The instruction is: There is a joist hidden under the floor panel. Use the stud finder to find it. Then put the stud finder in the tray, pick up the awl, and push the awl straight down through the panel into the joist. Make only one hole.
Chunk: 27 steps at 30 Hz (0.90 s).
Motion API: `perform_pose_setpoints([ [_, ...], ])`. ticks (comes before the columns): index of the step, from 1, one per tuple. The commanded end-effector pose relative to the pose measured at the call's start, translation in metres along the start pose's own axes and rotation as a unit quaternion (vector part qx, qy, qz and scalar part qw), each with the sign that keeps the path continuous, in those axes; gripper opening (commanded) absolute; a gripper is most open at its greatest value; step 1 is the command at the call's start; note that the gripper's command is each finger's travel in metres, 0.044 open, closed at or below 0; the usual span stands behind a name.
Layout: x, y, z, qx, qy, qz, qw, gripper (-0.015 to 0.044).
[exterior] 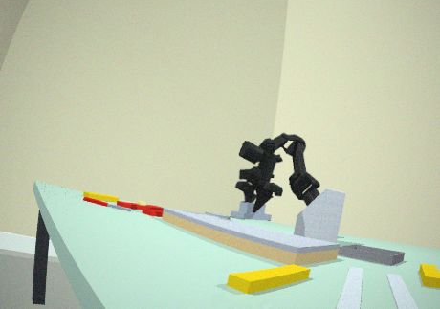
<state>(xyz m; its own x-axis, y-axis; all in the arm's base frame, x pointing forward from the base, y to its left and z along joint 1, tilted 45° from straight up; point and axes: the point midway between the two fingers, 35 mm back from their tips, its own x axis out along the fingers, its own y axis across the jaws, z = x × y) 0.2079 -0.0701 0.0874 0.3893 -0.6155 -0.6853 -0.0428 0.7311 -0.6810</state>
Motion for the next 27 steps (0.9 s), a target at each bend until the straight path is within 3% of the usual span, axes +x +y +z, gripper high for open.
perform_pose_setpoints([
  [1, -0.016, -0.004, 0.007, 0.006, -0.007, -0.005, 1.0, 0.0],
  [11, -0.051, -0.008, 0.01, 0.002, -0.015, -0.016, 1.0, 0.0],
  [27, -0.055, -0.02, 0.063, -0.012, -0.014, -0.011, 1.0, 0.0],
])
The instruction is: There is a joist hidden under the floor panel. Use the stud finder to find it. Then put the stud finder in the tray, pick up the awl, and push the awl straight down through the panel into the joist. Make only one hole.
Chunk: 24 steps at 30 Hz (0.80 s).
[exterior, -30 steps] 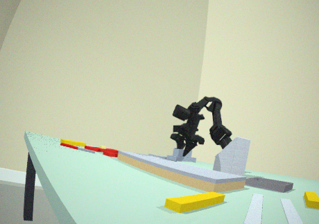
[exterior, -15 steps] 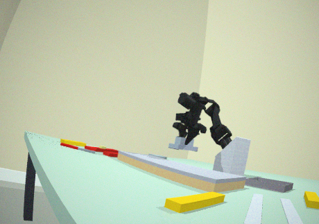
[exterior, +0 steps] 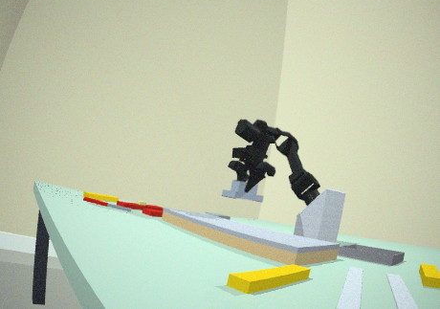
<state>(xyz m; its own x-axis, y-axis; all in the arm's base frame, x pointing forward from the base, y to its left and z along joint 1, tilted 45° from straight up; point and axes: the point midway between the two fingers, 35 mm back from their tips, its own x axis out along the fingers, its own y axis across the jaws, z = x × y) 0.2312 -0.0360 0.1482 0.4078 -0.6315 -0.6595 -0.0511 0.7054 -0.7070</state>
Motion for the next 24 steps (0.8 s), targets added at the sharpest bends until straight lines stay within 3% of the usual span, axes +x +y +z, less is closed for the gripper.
perform_pose_setpoints([
  [1, -0.001, -0.004, 0.021, -0.002, -0.005, 0.005, 1.0, 0.0],
  [24, 0.027, -0.023, 0.128, -0.032, -0.009, 0.011, 0.999, 0.0],
])
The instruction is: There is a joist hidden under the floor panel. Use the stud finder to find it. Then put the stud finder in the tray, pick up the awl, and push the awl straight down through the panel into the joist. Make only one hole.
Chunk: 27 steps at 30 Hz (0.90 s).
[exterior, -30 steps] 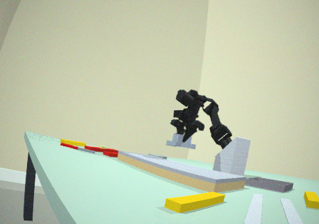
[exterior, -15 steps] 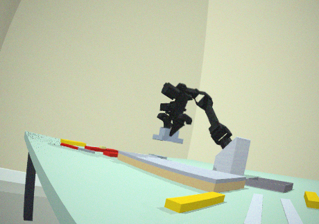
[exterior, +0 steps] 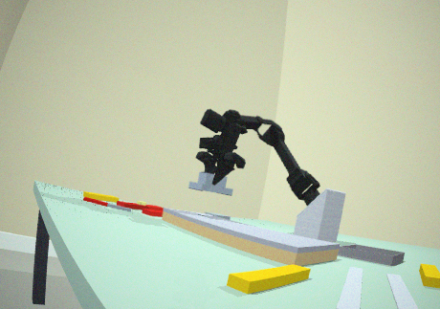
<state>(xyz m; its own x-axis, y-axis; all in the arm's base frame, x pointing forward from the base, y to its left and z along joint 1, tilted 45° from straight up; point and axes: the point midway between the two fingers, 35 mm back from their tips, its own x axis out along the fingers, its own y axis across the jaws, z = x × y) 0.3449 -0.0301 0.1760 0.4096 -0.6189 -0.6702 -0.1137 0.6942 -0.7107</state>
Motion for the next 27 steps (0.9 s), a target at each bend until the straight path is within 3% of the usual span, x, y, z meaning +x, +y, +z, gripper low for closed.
perform_pose_setpoints([
  [1, 0.004, -0.004, 0.017, -0.002, -0.008, 0.003, 1.0, 0.0],
  [27, 0.044, -0.004, 0.009, -0.002, -0.007, 0.003, 1.0, 0.0],
])
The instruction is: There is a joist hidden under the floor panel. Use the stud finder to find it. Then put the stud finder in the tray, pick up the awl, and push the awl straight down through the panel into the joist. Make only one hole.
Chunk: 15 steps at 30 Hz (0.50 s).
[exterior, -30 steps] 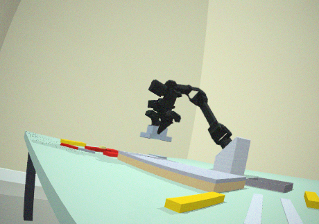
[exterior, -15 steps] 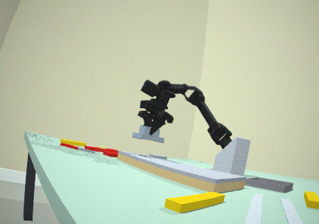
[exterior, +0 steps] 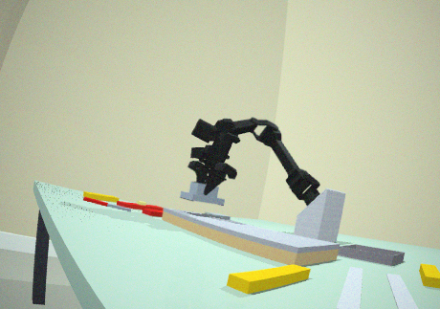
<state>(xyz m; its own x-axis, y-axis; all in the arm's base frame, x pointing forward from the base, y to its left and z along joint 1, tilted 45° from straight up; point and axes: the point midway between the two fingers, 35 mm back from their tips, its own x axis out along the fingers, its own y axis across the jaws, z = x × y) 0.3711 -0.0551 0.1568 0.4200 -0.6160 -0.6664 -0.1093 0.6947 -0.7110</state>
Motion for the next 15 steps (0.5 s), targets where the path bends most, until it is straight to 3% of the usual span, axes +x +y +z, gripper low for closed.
perform_pose_setpoints([
  [1, 0.007, 0.003, -0.002, -0.004, -0.002, 0.004, 1.0, 0.0],
  [15, 0.026, 0.003, -0.008, -0.004, -0.002, 0.002, 1.0, 0.0],
])
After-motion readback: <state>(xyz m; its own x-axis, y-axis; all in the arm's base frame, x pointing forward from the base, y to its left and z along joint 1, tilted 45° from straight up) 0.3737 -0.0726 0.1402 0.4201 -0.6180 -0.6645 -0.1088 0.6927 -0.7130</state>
